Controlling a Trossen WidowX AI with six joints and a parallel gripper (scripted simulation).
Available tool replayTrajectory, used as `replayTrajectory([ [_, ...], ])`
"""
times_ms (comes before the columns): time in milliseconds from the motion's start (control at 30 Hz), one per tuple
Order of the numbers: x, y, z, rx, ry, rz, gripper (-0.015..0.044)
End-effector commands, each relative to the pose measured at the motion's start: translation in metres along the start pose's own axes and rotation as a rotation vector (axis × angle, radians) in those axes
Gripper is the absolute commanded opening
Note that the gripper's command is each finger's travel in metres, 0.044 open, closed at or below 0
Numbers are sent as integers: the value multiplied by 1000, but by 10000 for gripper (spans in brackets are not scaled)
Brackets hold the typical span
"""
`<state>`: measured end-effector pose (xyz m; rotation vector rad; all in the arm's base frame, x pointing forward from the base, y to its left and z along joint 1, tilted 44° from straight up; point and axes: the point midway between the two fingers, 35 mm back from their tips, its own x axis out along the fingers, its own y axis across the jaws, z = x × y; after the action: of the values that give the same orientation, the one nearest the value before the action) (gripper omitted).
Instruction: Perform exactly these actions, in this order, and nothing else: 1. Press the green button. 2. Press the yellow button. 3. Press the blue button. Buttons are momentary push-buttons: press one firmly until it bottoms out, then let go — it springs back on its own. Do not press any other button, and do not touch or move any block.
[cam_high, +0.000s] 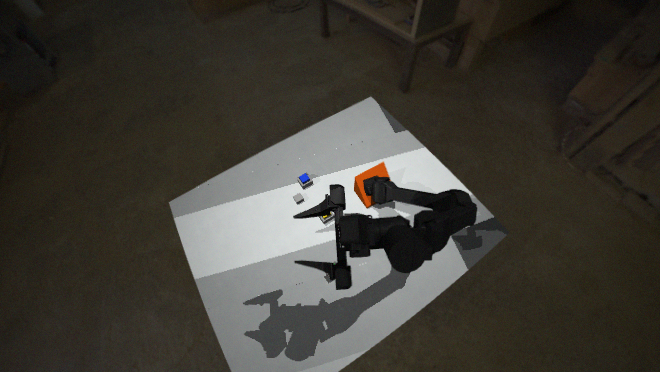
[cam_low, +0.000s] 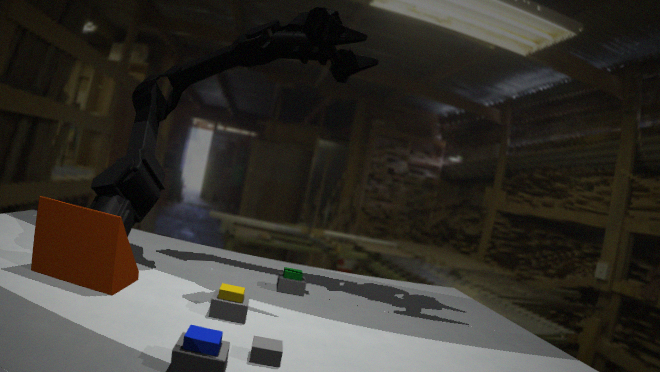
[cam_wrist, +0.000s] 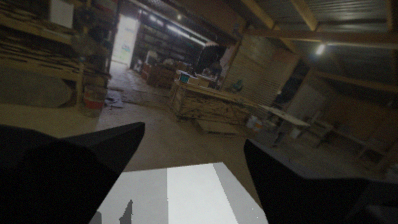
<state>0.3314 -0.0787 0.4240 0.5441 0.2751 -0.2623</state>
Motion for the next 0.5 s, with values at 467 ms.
replayTrajectory([
  [467, -19, 40, -292, -273, 1438, 542, 400],
])
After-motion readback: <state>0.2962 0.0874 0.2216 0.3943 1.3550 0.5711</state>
